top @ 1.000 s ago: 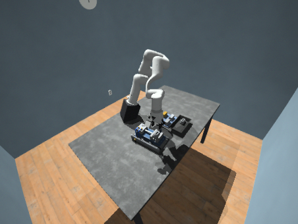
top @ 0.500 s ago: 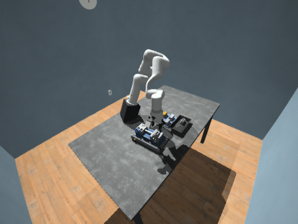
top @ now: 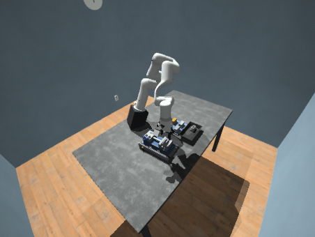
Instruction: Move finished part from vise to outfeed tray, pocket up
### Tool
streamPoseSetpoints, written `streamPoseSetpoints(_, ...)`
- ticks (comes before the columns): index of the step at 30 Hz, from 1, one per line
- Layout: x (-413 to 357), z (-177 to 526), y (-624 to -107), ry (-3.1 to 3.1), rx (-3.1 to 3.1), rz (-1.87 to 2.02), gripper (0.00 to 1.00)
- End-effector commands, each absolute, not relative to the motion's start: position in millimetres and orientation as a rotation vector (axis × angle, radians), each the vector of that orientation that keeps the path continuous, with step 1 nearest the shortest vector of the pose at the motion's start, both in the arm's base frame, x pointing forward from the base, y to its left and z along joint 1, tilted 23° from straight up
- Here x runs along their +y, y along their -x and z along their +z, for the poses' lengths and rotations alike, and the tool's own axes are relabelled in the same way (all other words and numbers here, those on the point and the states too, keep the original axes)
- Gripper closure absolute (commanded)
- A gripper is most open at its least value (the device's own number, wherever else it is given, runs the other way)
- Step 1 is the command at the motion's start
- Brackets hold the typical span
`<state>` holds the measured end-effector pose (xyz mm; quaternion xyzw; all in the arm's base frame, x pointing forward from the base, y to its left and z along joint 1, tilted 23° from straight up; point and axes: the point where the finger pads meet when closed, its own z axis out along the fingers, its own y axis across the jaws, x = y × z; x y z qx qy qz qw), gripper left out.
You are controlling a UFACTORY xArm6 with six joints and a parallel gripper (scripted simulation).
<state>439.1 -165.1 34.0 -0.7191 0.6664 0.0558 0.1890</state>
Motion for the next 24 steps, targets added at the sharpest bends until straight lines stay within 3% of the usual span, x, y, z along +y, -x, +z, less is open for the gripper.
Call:
streamPoseSetpoints(1, -163.2, 28.0, -441.8, 2.022, 1.873, 0.152, 0.31)
streamPoseSetpoints(24, -150.2, -4.9, -449.0, 2.022, 1.873, 0.152, 0.31)
